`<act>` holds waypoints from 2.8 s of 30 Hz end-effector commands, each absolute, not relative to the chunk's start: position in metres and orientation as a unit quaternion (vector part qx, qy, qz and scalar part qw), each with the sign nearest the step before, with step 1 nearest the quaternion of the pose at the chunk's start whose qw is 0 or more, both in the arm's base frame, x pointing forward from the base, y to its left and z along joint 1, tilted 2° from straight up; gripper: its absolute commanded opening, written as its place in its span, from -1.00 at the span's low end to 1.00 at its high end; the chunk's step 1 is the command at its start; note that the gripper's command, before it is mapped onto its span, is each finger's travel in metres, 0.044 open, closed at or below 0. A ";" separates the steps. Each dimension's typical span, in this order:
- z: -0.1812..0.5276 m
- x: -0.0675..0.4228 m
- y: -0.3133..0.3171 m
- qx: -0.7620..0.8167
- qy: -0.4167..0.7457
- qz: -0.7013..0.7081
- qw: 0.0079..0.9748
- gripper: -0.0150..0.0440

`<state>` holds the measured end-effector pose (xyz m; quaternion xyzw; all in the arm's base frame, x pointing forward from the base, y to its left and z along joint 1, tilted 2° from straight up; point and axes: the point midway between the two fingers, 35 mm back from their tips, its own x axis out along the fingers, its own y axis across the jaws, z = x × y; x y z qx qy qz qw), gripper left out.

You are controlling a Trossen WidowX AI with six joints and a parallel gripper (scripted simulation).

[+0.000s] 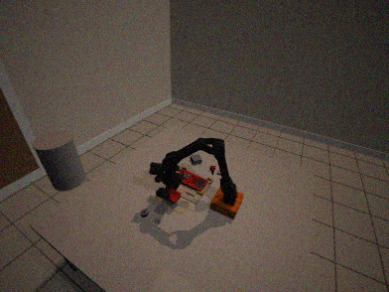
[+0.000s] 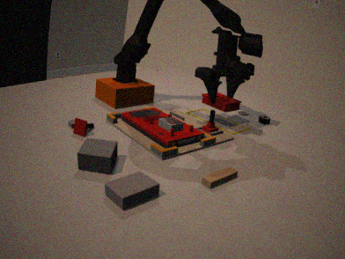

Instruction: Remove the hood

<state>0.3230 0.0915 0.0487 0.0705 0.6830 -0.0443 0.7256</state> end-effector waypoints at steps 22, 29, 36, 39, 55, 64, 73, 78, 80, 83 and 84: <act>0.030 0.321 0.091 0.070 0.685 -0.048 0.724 -0.49; 0.026 0.321 0.091 0.070 0.685 -0.048 0.724 -0.49; 0.022 0.320 0.091 0.070 0.685 -0.048 0.724 -0.49; 0.022 0.320 0.091 0.070 0.685 -0.048 0.724 -0.49; 0.015 0.321 0.091 0.070 0.685 -0.048 0.724 -0.49; 0.010 0.321 0.091 0.070 0.685 -0.048 0.724 -0.49; 0.006 0.321 0.091 0.070 0.685 -0.048 0.724 -0.49; 0.003 0.321 0.091 0.070 0.685 -0.048 0.724 -0.49; 0.003 0.321 0.091 0.070 0.685 -0.048 0.724 -0.49; 0.005 0.322 0.092 0.070 0.684 -0.045 0.724 -0.31; 0.005 0.322 0.092 0.070 0.684 -0.045 0.724 -0.22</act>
